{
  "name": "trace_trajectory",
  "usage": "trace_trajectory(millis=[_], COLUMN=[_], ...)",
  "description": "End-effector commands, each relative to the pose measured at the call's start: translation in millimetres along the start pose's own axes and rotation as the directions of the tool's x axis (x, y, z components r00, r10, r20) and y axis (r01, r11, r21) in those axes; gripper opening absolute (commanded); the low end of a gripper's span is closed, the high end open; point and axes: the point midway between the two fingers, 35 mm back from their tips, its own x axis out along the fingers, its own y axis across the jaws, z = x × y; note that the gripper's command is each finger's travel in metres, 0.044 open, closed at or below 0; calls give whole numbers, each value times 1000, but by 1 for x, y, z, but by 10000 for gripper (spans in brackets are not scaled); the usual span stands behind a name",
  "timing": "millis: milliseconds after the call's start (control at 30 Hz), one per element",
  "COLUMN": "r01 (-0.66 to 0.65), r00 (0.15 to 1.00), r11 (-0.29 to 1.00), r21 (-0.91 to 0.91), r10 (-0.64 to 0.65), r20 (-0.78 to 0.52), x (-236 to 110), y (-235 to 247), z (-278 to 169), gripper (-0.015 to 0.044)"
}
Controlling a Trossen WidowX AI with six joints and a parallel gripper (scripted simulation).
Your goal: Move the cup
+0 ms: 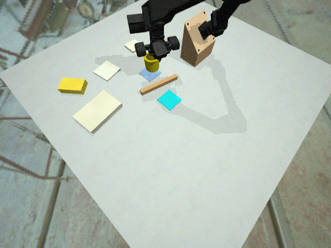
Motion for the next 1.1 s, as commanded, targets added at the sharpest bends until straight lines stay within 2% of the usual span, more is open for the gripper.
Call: trace_trajectory(millis=[0, 1067], r01=[5, 4], r00=[1000, 1000], r11=[1000, 1000], r21=[-2, -4], r10=[-5, -4], r20=[5, 7], x=[-1, -2], y=[3, 23], z=[12, 100], gripper=[0, 0])
